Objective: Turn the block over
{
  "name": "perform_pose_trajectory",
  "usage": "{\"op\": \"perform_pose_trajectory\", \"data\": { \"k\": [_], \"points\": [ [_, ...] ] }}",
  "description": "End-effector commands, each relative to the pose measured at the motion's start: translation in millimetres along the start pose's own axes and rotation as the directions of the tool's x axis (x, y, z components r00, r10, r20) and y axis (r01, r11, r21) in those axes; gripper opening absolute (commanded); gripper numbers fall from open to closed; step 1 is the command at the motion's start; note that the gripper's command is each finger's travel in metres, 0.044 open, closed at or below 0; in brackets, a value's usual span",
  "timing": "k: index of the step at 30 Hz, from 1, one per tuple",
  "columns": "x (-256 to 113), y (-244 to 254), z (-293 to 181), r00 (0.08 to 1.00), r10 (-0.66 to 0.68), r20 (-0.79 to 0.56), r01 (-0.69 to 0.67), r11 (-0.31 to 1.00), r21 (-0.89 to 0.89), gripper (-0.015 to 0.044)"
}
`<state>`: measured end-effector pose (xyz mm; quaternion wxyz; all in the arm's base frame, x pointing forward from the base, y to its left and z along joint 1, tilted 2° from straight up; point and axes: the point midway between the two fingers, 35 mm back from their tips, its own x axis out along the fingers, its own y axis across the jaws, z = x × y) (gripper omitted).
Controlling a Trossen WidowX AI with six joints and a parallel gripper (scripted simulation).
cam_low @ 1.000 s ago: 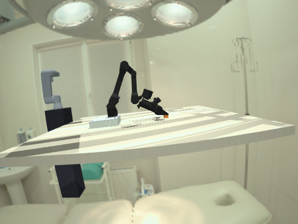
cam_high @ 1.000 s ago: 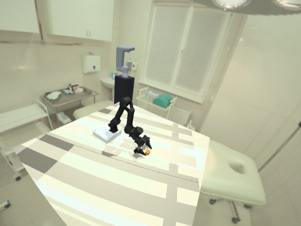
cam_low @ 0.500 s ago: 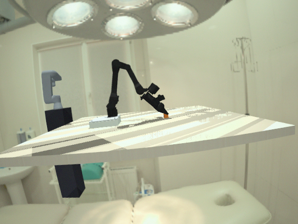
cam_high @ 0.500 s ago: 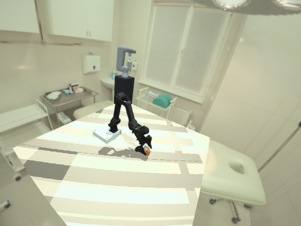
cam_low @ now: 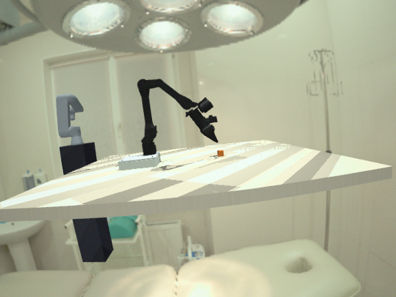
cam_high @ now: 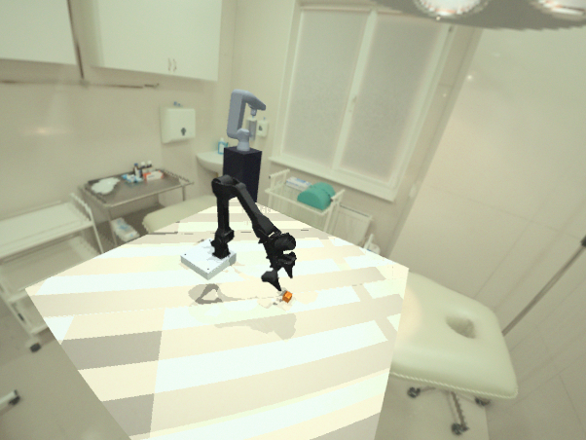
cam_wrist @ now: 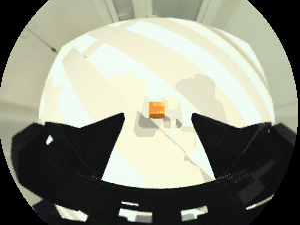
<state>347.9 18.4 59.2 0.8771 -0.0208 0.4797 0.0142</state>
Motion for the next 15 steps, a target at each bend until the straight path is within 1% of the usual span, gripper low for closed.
{"op": "perform_pose_trajectory", "data": {
  "k": [1,8,15],
  "points": [
    [-3,-1,2,0.999,-0.006,-0.033,0.006,1.000,0.006,0.0440],
    [2,-1,24,0.969,-0.004,-0.247,0.007,1.000,0.010,0.0440],
    [0,0,40,0.890,-0.002,-0.457,0.006,1.000,0.007,0.0440]
  ]
}}
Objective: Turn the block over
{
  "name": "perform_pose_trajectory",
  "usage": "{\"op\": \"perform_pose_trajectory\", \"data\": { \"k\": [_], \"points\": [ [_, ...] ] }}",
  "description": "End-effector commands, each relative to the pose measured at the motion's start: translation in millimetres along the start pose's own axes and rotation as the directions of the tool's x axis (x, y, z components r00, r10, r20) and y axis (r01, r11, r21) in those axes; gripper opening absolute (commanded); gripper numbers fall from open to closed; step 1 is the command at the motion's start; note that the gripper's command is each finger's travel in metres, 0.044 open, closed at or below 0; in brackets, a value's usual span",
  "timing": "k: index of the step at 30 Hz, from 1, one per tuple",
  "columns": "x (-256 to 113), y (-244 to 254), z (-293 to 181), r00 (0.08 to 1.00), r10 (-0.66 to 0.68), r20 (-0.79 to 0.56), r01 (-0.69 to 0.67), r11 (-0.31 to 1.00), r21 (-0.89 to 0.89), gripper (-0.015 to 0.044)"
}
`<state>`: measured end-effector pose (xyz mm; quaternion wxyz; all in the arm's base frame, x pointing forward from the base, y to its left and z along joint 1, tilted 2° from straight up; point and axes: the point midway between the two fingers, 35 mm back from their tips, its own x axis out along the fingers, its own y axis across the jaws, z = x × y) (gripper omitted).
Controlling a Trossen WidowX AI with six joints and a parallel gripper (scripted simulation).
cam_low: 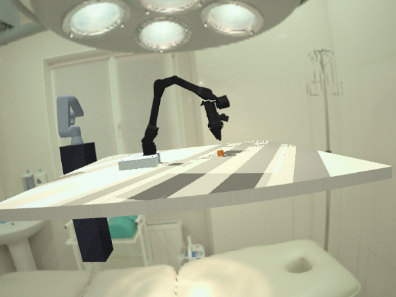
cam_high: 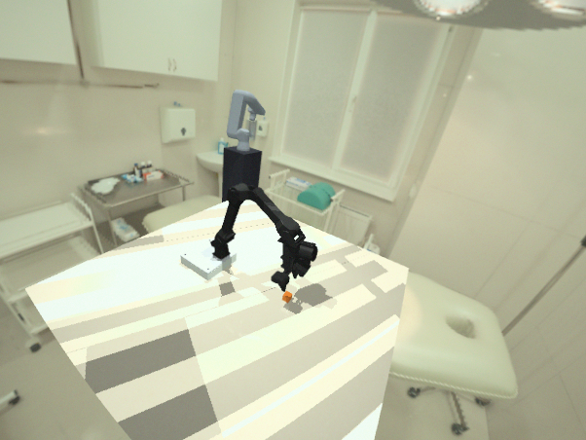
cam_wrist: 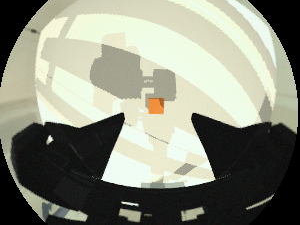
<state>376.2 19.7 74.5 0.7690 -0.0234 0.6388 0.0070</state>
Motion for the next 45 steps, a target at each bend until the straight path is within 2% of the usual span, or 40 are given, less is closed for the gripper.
{"op": "perform_pose_trajectory", "data": {
  "k": [1,7,12,43,45],
  "points": [
    [-6,0,7,0.993,0.002,-0.121,-0.002,1.000,0.006,0.0440],
    [-8,2,9,0.986,0.002,-0.167,-0.002,1.000,0.005,0.0440],
    [26,2,3,0.986,0.002,-0.167,-0.002,1.000,0.005,0.0440],
    [73,1,-5,0.986,0.002,-0.167,-0.001,1.000,0.005,0.0440],
    [73,1,-5,0.986,0.002,-0.167,-0.001,1.000,0.005,0.0387]
  ]
}}
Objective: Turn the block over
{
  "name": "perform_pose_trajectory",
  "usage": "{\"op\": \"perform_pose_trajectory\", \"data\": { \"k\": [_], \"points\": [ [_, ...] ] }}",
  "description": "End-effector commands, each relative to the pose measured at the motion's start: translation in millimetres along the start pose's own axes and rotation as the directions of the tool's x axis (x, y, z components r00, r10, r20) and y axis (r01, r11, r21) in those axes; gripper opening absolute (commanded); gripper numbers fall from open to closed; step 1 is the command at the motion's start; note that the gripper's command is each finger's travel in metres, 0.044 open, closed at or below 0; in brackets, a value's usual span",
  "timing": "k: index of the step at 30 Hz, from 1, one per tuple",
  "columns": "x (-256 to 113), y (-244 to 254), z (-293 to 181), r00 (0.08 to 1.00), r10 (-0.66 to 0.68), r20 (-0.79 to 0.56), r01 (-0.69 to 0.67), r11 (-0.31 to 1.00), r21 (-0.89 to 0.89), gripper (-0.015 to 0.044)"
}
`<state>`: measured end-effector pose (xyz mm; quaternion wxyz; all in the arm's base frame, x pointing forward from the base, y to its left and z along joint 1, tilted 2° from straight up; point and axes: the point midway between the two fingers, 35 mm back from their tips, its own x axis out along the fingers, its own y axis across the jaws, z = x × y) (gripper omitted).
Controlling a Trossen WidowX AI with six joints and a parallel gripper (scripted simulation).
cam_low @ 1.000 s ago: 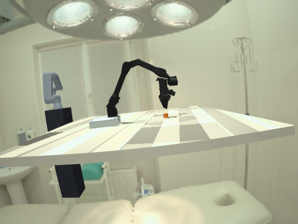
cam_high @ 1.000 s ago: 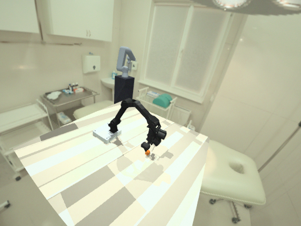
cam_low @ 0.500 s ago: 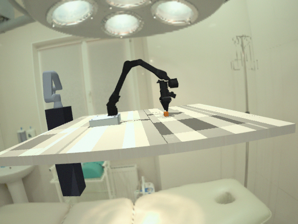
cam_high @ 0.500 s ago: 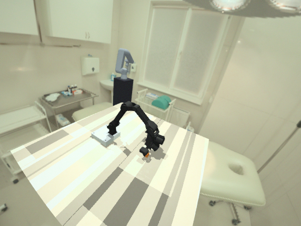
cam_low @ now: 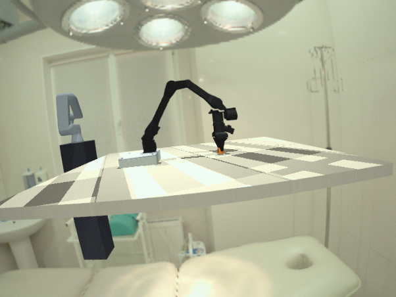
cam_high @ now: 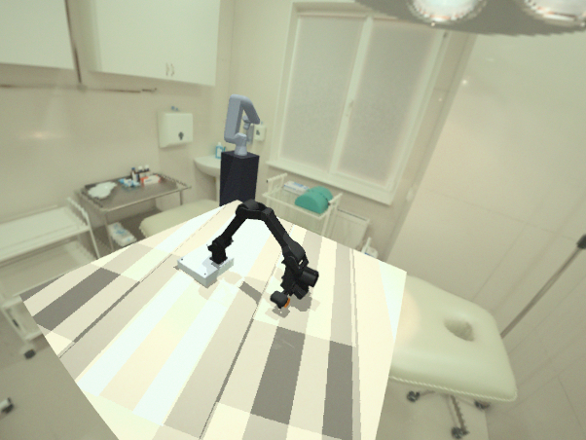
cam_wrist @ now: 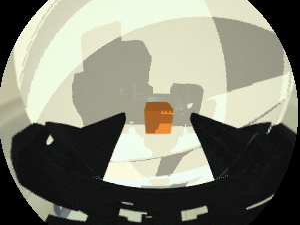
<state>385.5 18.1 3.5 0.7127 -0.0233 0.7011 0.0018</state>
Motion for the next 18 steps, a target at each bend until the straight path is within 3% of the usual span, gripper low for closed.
{"op": "perform_pose_trajectory", "data": {
  "k": [1,10,18],
  "points": [
    [2.0,0.7,-0.4,1.000,0.006,0.001,-0.006,1.000,-0.001,0.0361],
    [2.0,0.7,-0.4,1.000,0.006,0.001,-0.006,1.000,-0.001,0.0125],
    [2.0,0.7,-0.4,1.000,0.006,0.001,-0.006,1.000,-0.001,0.0072]
  ]
}}
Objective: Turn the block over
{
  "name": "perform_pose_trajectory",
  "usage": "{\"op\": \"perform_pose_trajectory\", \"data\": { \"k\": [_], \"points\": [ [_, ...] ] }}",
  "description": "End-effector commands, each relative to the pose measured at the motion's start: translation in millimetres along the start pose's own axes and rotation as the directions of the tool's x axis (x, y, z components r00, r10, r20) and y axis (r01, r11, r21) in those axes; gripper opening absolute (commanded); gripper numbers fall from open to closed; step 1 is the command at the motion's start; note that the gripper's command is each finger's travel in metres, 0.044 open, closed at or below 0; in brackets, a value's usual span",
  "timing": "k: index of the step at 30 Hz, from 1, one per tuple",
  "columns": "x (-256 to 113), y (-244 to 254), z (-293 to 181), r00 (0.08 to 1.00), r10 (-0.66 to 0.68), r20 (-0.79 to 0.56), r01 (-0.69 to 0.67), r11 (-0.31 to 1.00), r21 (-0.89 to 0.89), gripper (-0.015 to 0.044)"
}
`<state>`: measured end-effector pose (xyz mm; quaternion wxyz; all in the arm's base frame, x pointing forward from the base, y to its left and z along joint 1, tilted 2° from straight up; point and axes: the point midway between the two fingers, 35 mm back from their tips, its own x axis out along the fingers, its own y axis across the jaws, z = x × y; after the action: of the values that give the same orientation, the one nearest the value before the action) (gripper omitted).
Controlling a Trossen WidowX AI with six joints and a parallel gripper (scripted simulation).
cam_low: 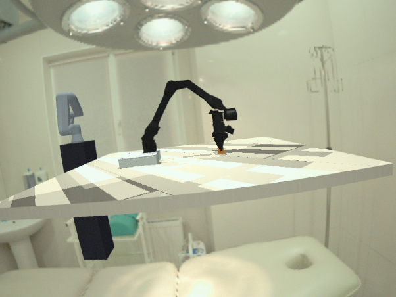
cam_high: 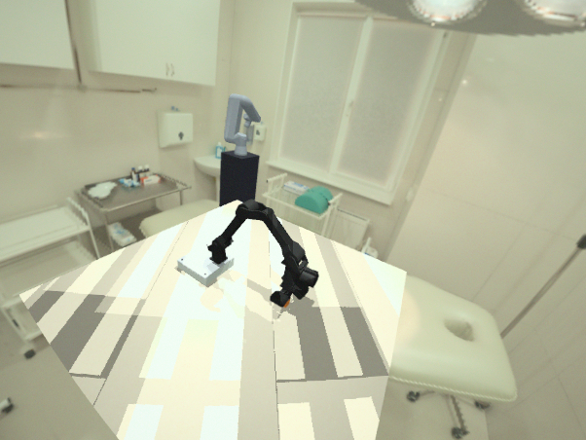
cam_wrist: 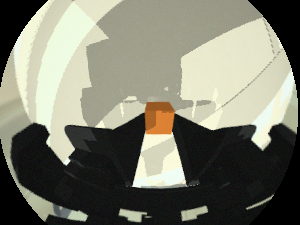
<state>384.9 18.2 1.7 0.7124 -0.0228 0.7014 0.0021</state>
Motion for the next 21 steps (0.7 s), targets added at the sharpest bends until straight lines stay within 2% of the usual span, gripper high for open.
{"op": "perform_pose_trajectory", "data": {
  "k": [1,7,8,13,21],
  "points": [
    [0,1,0,1.000,0.005,0.001,-0.005,1.000,-0.001,0.0065],
    [0,1,0,1.000,0.005,0.001,-0.005,1.000,-0.001,0.0025],
    [-1,1,0,1.000,0.005,0.001,-0.005,1.000,-0.001,0.0000],
    [-29,0,0,1.000,0.005,0.002,-0.005,1.000,-0.001,0.0000],
    [-28,0,1,0.999,0.005,0.038,-0.005,1.000,-0.001,0.0000]
  ]
}}
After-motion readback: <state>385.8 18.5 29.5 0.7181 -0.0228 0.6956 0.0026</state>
